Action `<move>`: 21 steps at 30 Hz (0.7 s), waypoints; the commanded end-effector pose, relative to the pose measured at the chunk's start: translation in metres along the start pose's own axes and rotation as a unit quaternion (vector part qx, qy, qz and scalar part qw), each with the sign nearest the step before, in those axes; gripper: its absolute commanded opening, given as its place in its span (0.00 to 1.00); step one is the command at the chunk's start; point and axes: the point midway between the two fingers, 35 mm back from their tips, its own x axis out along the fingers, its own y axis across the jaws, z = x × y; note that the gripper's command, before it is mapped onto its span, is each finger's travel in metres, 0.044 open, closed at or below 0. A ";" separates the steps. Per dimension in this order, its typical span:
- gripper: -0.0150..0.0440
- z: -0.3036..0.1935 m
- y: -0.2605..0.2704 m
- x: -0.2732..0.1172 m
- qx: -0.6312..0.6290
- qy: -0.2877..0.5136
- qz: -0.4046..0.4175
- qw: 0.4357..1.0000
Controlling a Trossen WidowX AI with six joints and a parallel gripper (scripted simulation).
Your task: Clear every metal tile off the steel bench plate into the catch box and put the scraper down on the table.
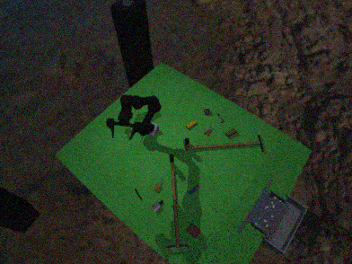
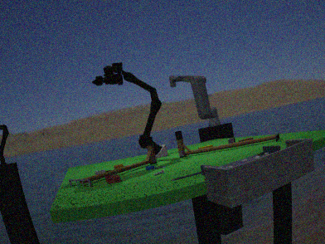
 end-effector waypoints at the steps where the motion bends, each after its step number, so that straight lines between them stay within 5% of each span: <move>1: 1.00 0.013 -0.020 0.014 -0.017 -0.024 -0.024 0.999; 21: 1.00 0.051 -0.100 0.068 -0.078 -0.125 -0.111 0.983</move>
